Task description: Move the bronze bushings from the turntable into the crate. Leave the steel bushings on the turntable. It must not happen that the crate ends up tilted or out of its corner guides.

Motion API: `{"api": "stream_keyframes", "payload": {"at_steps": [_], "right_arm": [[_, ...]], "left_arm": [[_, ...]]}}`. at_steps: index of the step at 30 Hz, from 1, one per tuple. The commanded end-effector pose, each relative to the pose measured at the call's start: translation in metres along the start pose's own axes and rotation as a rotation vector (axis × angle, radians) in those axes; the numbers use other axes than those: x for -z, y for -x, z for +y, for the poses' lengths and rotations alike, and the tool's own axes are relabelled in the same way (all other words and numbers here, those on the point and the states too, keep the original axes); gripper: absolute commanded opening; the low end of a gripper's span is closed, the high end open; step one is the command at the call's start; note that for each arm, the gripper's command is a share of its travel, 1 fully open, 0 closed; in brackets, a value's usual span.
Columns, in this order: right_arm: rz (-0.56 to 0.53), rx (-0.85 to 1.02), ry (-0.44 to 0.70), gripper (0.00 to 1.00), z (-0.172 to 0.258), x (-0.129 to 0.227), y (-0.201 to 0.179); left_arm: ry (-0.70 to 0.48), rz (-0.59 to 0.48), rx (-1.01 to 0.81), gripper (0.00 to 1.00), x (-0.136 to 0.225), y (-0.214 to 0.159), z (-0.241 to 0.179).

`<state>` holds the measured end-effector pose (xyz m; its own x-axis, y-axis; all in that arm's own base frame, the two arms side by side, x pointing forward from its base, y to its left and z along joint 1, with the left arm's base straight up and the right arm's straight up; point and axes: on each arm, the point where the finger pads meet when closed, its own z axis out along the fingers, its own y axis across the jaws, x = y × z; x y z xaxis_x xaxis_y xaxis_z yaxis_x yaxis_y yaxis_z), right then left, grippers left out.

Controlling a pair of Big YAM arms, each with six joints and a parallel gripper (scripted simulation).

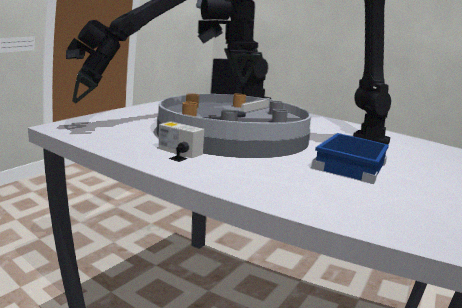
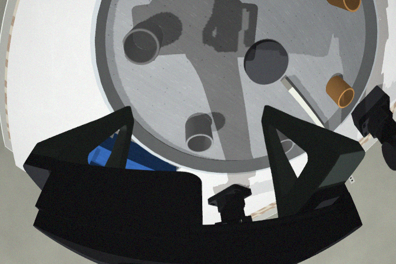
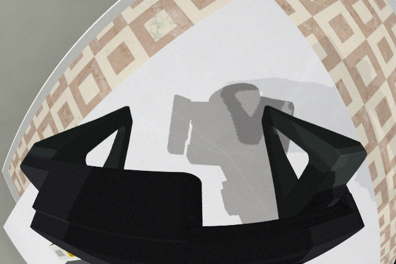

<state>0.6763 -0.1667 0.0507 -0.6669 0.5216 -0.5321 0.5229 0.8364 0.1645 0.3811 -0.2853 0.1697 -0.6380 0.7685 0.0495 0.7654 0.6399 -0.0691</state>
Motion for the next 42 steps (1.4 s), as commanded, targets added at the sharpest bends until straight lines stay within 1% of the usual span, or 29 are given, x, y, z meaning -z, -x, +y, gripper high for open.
{"api": "stream_keyframes", "payload": {"at_steps": [1,17,18,21,23,25,27,30,32,34,35,37,38,39,40,41,42], "right_arm": [[-0.027,0.001,0.009,1.00,0.004,0.008,0.012],[-0.027,0.001,0.009,1.00,0.004,0.008,0.012],[-0.052,-0.001,0.020,1.00,0.010,0.014,0.026],[-0.016,-0.007,0.027,1.00,0.024,0.028,0.006],[0.016,-0.018,0.040,1.00,0.045,0.043,-0.011],[0.070,-0.036,0.056,1.00,0.077,0.070,-0.041],[0.125,-0.053,0.061,1.00,0.093,0.091,-0.066],[0.172,-0.066,0.062,1.00,0.124,0.126,-0.103],[0.207,-0.075,0.062,1.00,0.137,0.146,-0.126],[0.207,-0.075,0.062,1.00,0.137,0.146,-0.126],[0.251,-0.086,0.058,1.00,0.150,0.171,-0.155],[0.251,-0.086,0.058,1.00,0.150,0.171,-0.155],[0.277,-0.100,0.022,1.00,0.136,0.150,-0.159],[0.277,-0.100,0.022,1.00,0.136,0.150,-0.159],[0.293,-0.104,0.019,1.00,0.140,0.161,-0.169],[0.314,-0.099,0.046,1.00,0.162,0.209,-0.196],[0.314,-0.099,0.046,1.00,0.162,0.209,-0.196]], "left_arm": [[0.003,-0.016,-0.002,1.00,0.005,0.003,0.000],[0.003,-0.016,-0.002,1.00,0.005,0.003,0.000],[0.003,-0.016,-0.002,1.00,0.005,0.003,0.000],[0.003,-0.018,0.001,1.00,0.006,0.003,0.001],[0.004,-0.022,0.006,1.00,0.006,0.003,0.004],[0.005,-0.029,0.017,1.00,0.007,0.002,0.008],[0.008,-0.040,0.033,1.00,0.008,0.002,0.016],[0.015,-0.066,0.069,1.00,0.011,0.000,0.033],[0.022,-0.090,0.103,1.00,0.014,-0.002,0.048],[0.022,-0.090,0.103,1.00,0.014,-0.002,0.048],[0.026,-0.104,0.123,1.00,0.016,-0.003,0.057],[0.037,-0.135,0.168,1.00,0.020,-0.007,0.078],[0.043,-0.153,0.194,1.00,0.022,-0.010,0.090],[0.051,-0.172,0.222,1.00,0.025,-0.013,0.103],[0.059,-0.192,0.252,1.00,0.028,-0.017,0.116],[0.068,-0.213,0.284,1.00,0.031,-0.022,0.130],[0.079,-0.235,0.317,1.00,0.034,-0.027,0.146]]}}
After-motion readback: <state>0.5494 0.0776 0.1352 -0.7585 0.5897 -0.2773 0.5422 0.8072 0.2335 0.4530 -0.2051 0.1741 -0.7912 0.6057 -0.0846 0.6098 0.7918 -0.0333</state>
